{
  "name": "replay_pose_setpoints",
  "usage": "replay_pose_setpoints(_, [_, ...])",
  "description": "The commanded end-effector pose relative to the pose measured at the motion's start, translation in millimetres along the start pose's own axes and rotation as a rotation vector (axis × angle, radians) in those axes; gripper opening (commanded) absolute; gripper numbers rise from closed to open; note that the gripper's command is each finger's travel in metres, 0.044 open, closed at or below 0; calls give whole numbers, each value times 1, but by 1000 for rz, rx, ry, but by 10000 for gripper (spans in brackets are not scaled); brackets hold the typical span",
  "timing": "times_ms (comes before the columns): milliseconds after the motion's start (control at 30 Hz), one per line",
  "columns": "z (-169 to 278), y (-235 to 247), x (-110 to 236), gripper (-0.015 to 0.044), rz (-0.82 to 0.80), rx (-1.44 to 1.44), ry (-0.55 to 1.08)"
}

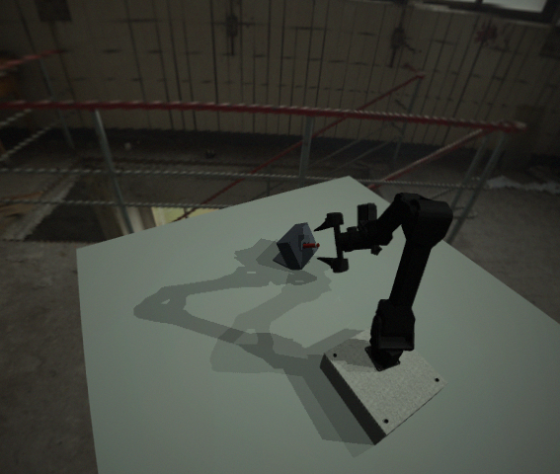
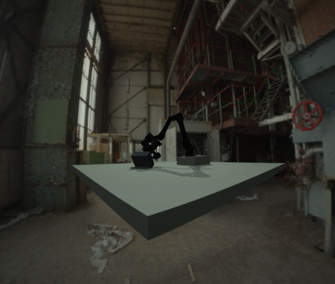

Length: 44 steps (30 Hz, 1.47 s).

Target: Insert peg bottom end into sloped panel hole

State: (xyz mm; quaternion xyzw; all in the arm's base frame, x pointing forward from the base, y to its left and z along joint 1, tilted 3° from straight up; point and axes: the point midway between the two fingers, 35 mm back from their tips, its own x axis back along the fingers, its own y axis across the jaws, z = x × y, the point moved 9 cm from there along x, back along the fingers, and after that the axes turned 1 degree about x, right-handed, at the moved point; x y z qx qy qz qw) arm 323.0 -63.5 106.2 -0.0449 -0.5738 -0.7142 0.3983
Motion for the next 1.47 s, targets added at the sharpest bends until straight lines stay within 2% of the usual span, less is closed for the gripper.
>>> replay_pose_setpoints(0, [-1, 0, 8, 440, -1, 3, 1])
replay_pose_setpoints(1433, [-4, -3, 77, 440, -3, -3, -2])
